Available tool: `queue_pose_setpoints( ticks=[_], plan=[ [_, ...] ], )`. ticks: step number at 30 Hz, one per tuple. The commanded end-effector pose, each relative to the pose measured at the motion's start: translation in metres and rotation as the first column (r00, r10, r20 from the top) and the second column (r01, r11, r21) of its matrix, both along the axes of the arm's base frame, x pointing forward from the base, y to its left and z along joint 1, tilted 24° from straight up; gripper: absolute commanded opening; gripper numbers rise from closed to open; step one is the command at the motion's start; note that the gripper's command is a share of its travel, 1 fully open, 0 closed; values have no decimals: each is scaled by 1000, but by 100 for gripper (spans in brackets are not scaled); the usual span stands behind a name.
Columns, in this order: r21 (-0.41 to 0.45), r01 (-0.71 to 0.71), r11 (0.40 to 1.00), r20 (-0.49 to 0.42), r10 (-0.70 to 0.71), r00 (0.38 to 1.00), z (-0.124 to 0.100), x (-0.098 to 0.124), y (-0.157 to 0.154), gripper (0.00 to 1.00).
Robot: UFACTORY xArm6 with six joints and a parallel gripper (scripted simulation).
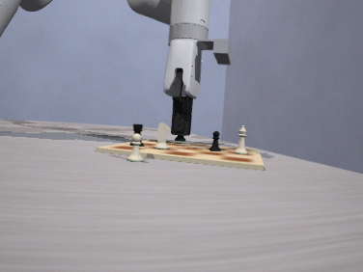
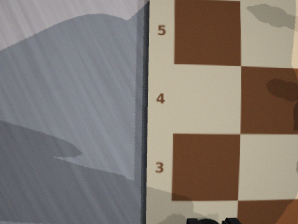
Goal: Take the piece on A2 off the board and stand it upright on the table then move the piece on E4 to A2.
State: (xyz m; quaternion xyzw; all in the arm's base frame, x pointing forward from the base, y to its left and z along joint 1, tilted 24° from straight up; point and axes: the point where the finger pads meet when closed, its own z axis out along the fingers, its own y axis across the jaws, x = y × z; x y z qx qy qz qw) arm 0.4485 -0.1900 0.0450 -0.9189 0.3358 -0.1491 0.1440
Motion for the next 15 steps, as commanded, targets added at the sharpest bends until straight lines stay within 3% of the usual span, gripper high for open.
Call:
queue_pose_setpoints(
  ticks=[1, 15],
  plan=[
    [-2, 1, 1000, 3, -1, 1000, 1, 1, -1, 0],
    [-2, 1, 1000, 3, -1, 1000, -1, 2, 0, 0]
  ],
)
